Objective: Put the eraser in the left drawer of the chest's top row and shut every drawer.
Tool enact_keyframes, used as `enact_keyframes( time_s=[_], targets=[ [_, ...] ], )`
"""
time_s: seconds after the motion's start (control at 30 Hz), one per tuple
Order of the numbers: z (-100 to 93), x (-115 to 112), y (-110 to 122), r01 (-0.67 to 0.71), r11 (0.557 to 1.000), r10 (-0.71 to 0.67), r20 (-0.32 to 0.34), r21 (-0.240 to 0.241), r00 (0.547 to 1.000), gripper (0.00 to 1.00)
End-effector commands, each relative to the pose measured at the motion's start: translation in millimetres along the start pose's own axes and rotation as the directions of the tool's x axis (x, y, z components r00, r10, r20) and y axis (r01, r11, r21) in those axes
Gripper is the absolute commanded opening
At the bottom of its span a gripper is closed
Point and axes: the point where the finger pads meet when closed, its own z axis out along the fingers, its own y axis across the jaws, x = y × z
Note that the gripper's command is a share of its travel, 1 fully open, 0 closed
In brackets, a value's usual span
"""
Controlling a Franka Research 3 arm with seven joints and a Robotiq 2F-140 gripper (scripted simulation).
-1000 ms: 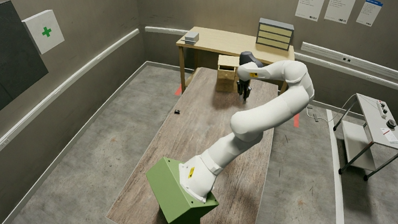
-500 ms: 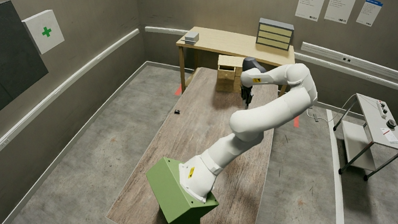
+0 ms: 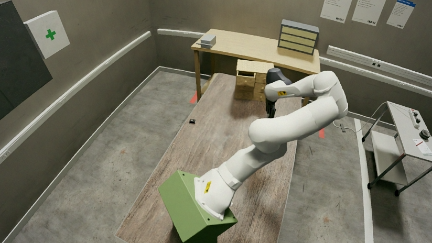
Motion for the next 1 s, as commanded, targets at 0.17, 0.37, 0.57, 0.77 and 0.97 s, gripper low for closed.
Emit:
enact_keyframes(
  time_s=[0.17,0.37,0.57,0.77,0.97],
  targets=[
    [14.7,5,15,-0.225,0.974,0.225,-0.008,0.02,0.974,0.28],
    [22.0,6,24,-0.289,0.957,0.289,-0.005,0.019,0.957,0.28],
    [32.2,8,39,-0.38,0.925,0.38,0.001,0.019,0.925,0.28],
    [39.9,8,50,-0.451,0.893,0.451,0.006,0.018,0.893,0.28],
    [46.9,7,61,-0.517,0.856,0.517,0.012,0.016,0.856,0.28]
  ],
)
